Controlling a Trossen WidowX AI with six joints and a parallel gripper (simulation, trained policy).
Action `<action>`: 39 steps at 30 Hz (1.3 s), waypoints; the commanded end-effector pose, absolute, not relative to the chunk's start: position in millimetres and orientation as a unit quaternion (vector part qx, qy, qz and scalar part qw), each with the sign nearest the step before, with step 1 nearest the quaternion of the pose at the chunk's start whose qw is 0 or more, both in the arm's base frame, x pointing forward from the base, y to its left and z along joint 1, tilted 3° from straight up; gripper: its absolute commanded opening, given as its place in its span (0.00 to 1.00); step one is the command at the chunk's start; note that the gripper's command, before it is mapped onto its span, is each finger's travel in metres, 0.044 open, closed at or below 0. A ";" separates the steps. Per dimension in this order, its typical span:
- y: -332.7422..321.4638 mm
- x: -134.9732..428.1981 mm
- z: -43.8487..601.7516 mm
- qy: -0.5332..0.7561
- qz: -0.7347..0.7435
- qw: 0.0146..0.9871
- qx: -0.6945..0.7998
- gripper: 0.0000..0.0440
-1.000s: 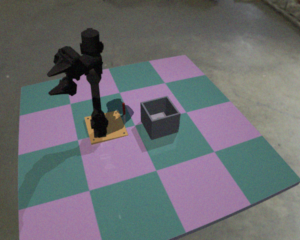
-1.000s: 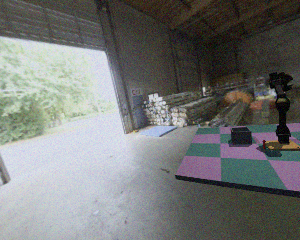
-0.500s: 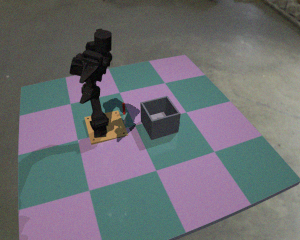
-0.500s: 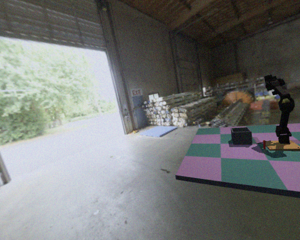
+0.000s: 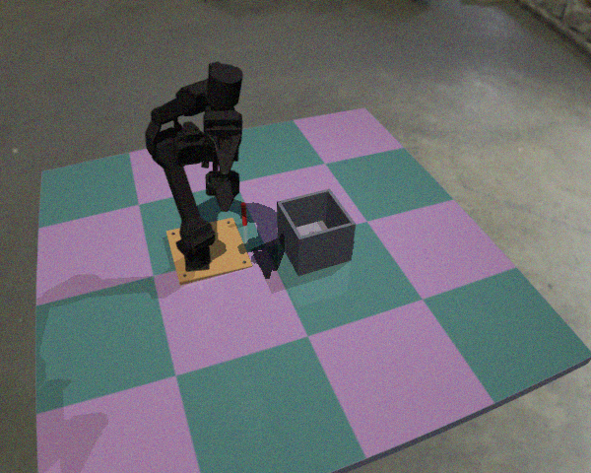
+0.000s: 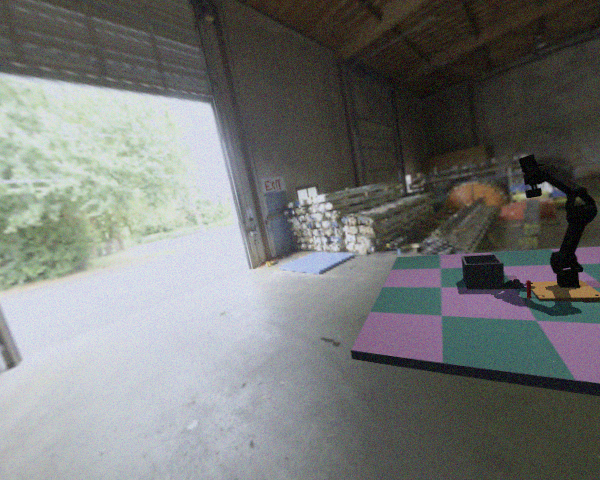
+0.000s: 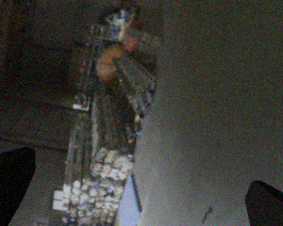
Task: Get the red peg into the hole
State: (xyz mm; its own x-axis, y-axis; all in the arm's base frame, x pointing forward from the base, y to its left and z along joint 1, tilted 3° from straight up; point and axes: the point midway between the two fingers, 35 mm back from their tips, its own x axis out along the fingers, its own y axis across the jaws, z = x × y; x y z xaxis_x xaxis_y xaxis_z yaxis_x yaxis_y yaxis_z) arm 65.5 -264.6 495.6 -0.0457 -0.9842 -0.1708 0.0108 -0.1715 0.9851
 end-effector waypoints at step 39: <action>-135.0 249.7 393.7 -0.115 -0.354 0.459 0.807 1.00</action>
State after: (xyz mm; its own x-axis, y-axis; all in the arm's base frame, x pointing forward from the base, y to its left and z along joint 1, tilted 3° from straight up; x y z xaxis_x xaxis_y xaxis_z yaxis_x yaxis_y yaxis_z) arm 243.5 -145.2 402.4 0.7051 -0.5554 -0.4408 0.1086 -0.5297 0.8412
